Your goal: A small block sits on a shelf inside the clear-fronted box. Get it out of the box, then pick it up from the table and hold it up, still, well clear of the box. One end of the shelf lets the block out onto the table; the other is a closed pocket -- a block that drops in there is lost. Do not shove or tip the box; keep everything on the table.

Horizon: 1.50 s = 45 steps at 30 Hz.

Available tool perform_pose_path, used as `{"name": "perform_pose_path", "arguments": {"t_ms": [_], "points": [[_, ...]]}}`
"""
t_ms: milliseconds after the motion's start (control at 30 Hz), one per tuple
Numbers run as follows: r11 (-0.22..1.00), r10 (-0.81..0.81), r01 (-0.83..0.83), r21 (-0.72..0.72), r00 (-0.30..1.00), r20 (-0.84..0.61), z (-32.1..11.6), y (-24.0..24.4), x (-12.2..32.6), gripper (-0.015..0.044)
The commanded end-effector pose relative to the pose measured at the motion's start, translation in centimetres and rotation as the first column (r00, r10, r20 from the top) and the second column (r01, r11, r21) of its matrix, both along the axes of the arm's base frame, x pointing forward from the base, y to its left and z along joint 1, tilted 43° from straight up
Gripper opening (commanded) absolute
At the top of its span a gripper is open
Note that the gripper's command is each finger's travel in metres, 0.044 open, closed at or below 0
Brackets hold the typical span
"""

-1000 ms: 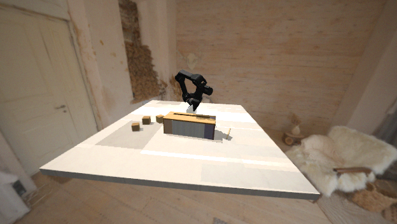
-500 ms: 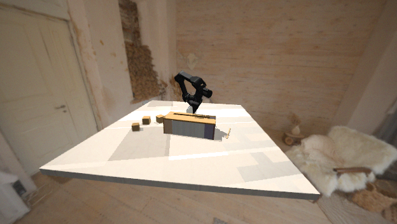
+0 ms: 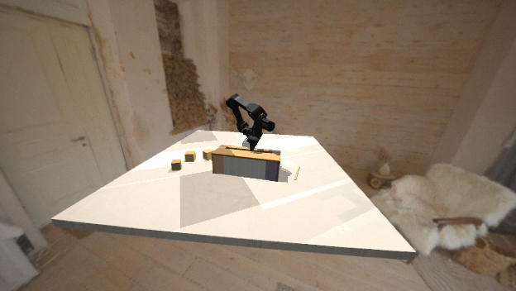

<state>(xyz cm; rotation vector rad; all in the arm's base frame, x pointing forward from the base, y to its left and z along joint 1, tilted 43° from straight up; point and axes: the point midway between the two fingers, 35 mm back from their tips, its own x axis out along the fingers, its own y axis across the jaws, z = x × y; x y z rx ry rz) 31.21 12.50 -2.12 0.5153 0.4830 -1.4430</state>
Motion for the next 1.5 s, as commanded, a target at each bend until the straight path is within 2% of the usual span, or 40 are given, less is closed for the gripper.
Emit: {"name": "perform_pose_path", "arguments": {"t_ms": [0,600,1467], "points": [[1.0,0.008,-0.008,-0.007,1.0,-0.005,-0.5,-0.6,0.0,0.04],[1.0,0.007,-0.007,-0.01,1.0,-0.004,-2.3,-2.5,0.2,0.04],[1.0,-0.003,0.003,-0.007,1.0,-0.001,0.5,-5.3,0.3,0.04]]}}
